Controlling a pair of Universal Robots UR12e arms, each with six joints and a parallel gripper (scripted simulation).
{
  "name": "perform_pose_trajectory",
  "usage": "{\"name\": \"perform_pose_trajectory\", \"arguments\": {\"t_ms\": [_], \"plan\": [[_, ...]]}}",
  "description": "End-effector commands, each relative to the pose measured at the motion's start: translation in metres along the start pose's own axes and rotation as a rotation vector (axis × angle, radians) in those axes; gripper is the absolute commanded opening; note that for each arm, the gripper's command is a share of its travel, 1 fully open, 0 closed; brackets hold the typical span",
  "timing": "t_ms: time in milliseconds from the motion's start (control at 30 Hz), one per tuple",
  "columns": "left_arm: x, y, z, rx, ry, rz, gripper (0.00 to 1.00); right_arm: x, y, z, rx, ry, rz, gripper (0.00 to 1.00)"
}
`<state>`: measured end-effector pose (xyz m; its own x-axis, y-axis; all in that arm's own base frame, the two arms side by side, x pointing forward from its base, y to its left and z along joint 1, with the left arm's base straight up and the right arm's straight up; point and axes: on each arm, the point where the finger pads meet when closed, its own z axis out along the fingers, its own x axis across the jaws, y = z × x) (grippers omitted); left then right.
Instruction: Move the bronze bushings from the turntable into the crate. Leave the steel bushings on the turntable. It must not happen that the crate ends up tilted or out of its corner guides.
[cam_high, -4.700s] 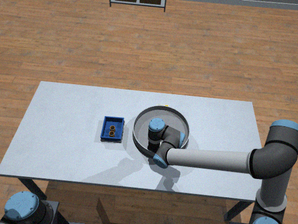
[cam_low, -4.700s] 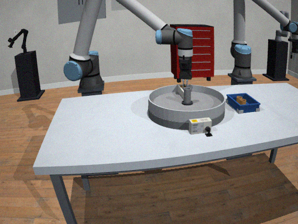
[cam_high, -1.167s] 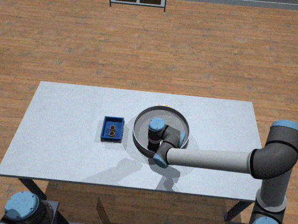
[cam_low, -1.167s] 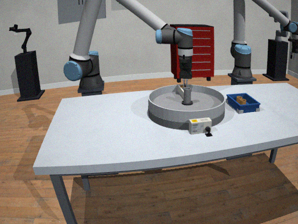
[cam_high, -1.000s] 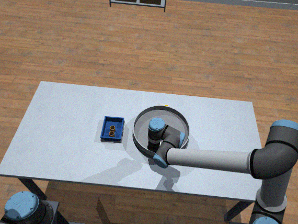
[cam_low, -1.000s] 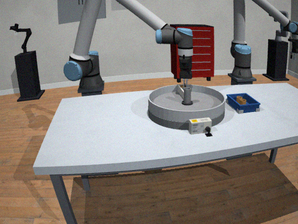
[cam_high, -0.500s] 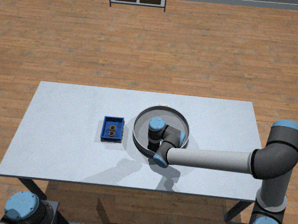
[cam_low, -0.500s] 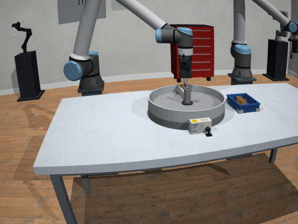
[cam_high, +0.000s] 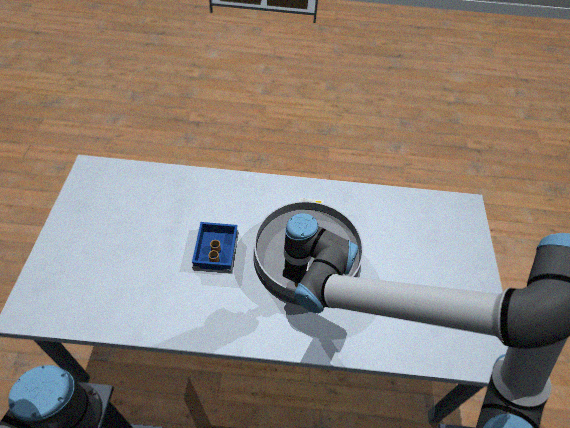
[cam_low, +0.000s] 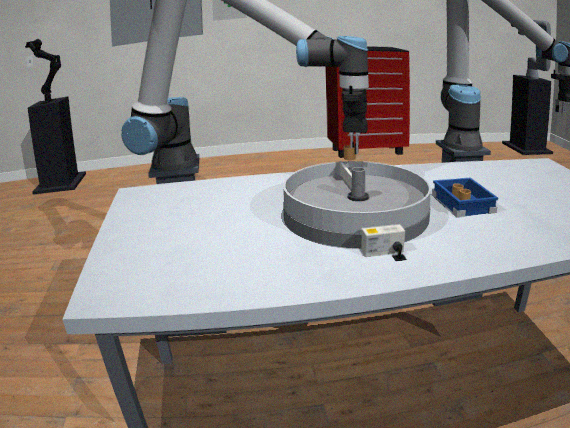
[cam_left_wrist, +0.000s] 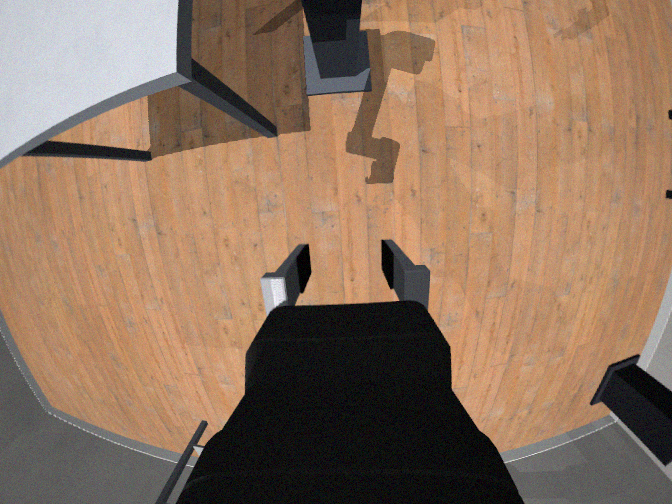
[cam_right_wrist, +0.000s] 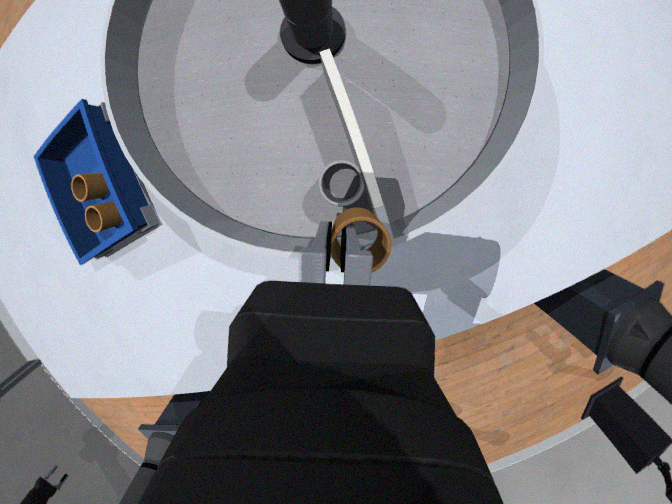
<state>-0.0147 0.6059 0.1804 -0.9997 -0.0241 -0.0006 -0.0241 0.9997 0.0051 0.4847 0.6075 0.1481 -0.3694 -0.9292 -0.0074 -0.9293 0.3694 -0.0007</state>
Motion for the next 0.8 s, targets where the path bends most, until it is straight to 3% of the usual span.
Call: {"name": "perform_pose_trajectory", "arguments": {"t_ms": [0, 367, 767], "plan": [[0.002, -0.002, 0.003, 0.005, 0.001, -0.003, 1.0, -0.001, 0.001, -0.014, -0.001, 0.001, -0.001, 0.0], [0.002, -0.002, 0.003, 0.005, 0.001, -0.003, 1.0, -0.001, 0.0, -0.053, -0.001, 0.001, -0.001, 0.0], [0.002, -0.002, 0.003, 0.005, 0.001, -0.003, 1.0, 0.001, 0.001, -0.054, -0.001, 0.008, -0.001, 0.0]]}}
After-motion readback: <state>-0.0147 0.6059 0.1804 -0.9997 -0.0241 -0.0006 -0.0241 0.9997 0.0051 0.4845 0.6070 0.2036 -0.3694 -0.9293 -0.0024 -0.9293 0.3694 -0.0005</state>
